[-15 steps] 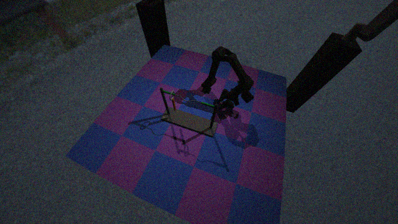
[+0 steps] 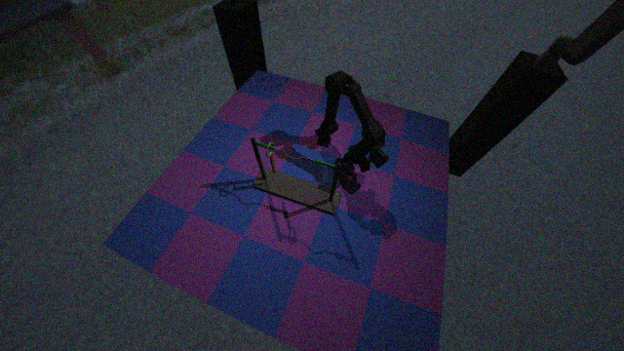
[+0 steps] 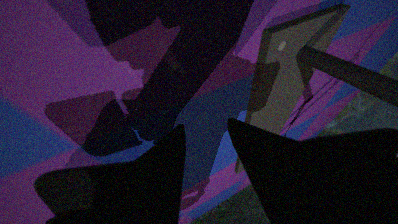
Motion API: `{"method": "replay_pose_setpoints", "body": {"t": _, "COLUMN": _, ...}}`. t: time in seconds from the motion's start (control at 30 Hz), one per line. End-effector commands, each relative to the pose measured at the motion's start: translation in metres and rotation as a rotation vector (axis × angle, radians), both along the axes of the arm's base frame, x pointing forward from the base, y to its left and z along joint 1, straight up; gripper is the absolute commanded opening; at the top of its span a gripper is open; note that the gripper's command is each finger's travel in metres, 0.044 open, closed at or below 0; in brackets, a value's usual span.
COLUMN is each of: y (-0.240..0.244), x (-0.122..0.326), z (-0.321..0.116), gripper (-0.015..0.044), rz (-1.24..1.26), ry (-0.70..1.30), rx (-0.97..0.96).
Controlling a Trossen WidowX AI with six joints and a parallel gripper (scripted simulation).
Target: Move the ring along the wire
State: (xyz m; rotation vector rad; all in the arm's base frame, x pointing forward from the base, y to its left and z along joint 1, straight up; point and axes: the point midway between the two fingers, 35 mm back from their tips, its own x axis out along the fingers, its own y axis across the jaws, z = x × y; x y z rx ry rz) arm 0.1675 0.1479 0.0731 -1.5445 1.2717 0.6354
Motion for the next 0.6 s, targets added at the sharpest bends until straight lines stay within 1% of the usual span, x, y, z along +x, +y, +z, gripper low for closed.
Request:
{"method": "replay_pose_setpoints", "body": {"t": 0.0, "y": -0.007, "x": 0.013, "z": -0.004, "gripper": 0.0160, "rz": -0.109, "ry": 0.002, "rx": 0.125}}
{"method": "replay_pose_setpoints", "body": {"t": 0.27, "y": -0.019, "x": 0.043, "z": -0.006, "gripper": 0.0160, "rz": -0.298, "ry": -0.033, "rx": 0.367}}
{"method": "replay_pose_setpoints", "body": {"t": 0.57, "y": -0.061, "x": 0.065, "z": -0.009, "gripper": 0.0160, "rz": -0.528, "ry": -0.086, "rx": 0.461}}
